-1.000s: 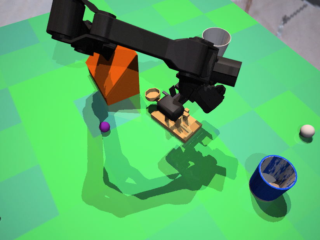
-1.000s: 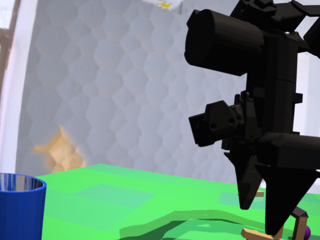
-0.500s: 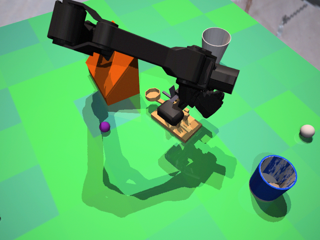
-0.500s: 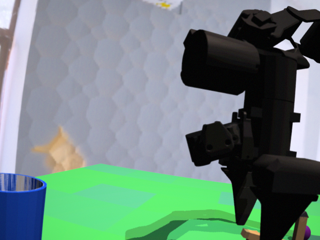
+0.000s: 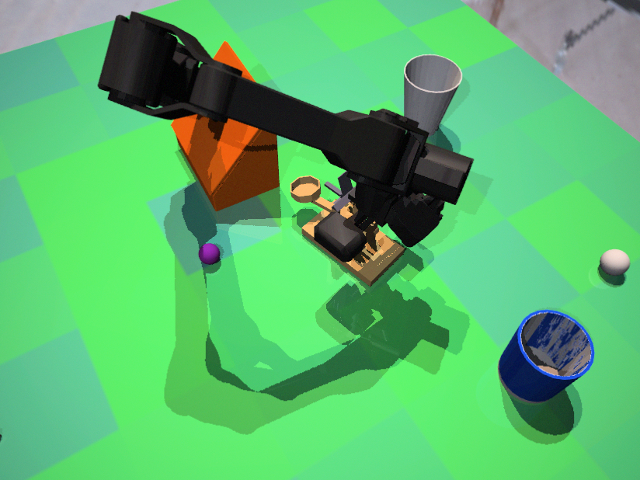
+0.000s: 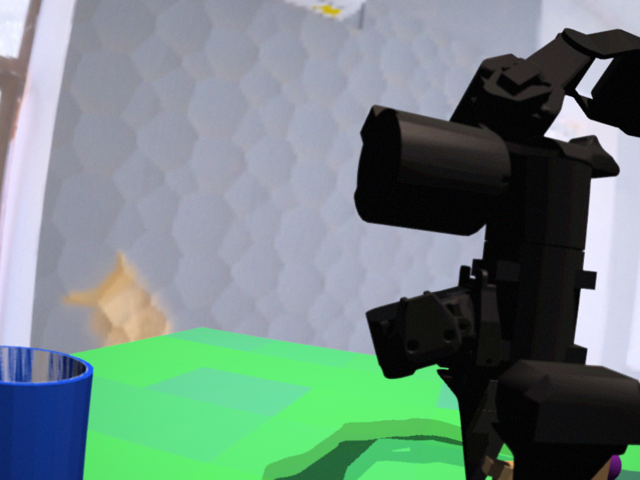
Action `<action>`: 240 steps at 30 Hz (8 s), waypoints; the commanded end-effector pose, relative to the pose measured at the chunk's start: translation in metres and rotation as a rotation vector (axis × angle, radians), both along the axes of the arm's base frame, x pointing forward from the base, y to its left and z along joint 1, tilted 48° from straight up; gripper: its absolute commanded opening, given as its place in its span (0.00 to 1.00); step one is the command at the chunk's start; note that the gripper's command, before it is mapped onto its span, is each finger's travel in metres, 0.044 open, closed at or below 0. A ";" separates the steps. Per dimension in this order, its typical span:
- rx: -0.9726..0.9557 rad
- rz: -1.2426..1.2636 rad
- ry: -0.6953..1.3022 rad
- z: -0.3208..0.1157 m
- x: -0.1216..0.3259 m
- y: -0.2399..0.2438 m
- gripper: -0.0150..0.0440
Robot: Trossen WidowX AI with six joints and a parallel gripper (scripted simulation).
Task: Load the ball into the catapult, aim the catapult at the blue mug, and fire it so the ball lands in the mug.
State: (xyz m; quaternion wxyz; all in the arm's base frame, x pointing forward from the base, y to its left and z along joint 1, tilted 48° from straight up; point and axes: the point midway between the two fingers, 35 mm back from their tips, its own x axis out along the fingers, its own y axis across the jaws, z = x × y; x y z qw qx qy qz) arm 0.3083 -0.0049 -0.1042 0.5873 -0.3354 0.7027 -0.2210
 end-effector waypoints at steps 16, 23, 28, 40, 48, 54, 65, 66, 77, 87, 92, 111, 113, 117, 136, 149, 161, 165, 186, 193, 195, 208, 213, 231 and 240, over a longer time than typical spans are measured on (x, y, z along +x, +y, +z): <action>-0.001 -0.001 0.001 -0.006 -0.002 -0.007 0.56; -0.001 -0.001 0.001 -0.006 -0.002 -0.007 0.41; 0.000 -0.001 0.002 0.025 0.003 0.027 0.25; -0.001 0.002 0.003 0.019 0.004 0.021 0.25; -0.001 0.003 0.003 0.010 0.003 0.012 0.25; -0.002 0.004 0.004 0.003 0.002 0.004 0.25; -0.003 -0.006 0.007 -0.006 -0.001 -0.006 0.25; -0.003 -0.006 0.007 -0.006 -0.001 -0.006 0.25; -0.003 -0.006 0.007 -0.006 -0.001 -0.006 0.57; 0.002 -0.005 0.007 0.009 0.004 0.012 1.00; 0.003 -0.007 0.010 0.059 0.008 0.066 1.00; -0.002 0.004 0.004 0.027 0.002 0.030 1.00; -0.002 0.004 0.004 0.027 0.002 0.030 1.00; -0.002 0.005 0.004 0.023 0.002 0.027 1.00; -0.003 0.005 0.004 0.002 0.000 0.004 1.00; -0.001 -0.001 0.001 -0.006 -0.002 -0.006 0.96; -0.001 -0.001 0.001 -0.006 -0.002 -0.006 0.45; -0.001 -0.001 0.001 -0.006 -0.002 -0.006 0.41; -0.001 0.003 0.003 0.014 0.004 0.017 0.25; -0.002 0.004 0.004 0.006 0.003 0.008 0.25; -0.002 0.004 0.004 0.004 0.002 0.006 0.25; -0.003 -0.006 0.006 -0.005 -0.001 -0.006 0.25; -0.003 -0.006 0.006 -0.005 -0.001 -0.006 0.30; 0.005 -0.005 0.008 0.031 0.008 0.038 1.00; 0.004 0.003 0.007 0.052 0.009 0.060 1.00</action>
